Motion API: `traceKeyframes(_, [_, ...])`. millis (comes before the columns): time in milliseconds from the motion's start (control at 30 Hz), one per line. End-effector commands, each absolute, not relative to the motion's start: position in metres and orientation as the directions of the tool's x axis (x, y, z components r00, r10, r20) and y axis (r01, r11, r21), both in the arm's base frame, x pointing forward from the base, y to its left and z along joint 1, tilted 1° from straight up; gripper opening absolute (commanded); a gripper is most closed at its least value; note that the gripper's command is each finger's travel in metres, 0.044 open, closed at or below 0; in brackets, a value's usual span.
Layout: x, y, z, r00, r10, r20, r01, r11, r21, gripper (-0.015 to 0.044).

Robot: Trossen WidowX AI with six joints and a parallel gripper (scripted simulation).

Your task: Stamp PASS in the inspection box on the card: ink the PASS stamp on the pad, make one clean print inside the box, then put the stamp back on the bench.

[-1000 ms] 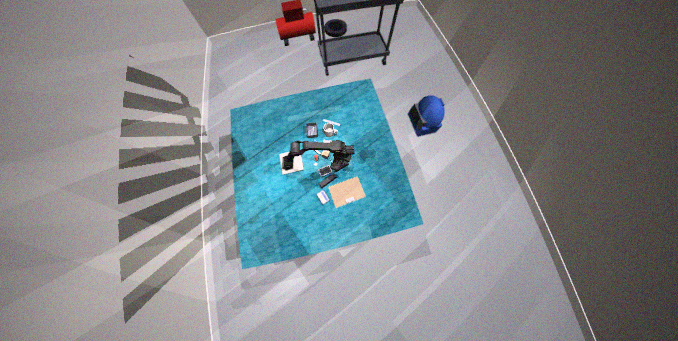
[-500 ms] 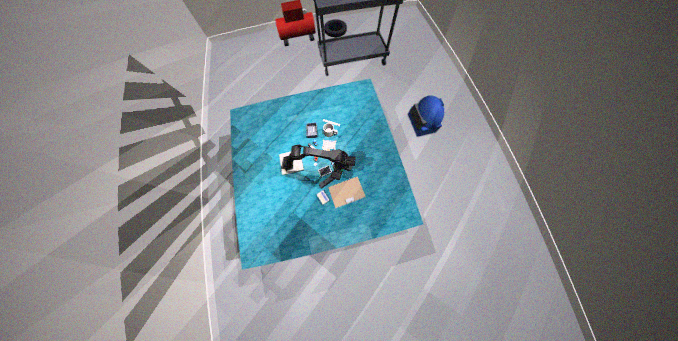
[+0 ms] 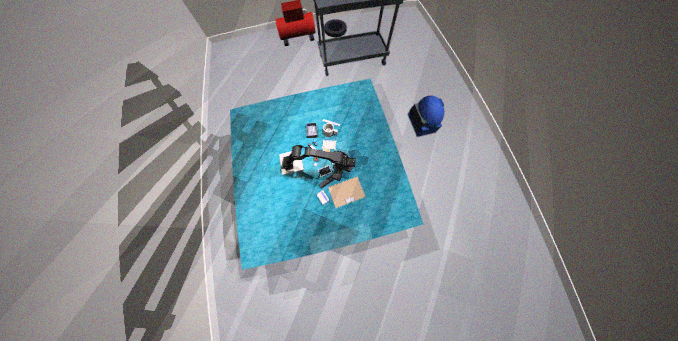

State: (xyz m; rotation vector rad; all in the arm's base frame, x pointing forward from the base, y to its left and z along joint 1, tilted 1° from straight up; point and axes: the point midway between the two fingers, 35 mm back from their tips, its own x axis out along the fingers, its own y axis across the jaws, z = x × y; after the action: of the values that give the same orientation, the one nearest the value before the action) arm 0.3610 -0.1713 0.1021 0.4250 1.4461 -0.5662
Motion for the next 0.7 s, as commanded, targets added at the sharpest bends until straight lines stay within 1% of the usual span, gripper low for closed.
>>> traceKeyframes(0, [0.36,-0.171,0.093,0.023,-0.102,-0.994,0.595,0.801,-0.069,0.0])
traceKeyframes(667, [0.359,-0.171,0.06,0.023,-0.102,-0.994,0.595,0.801,-0.069,0.0])
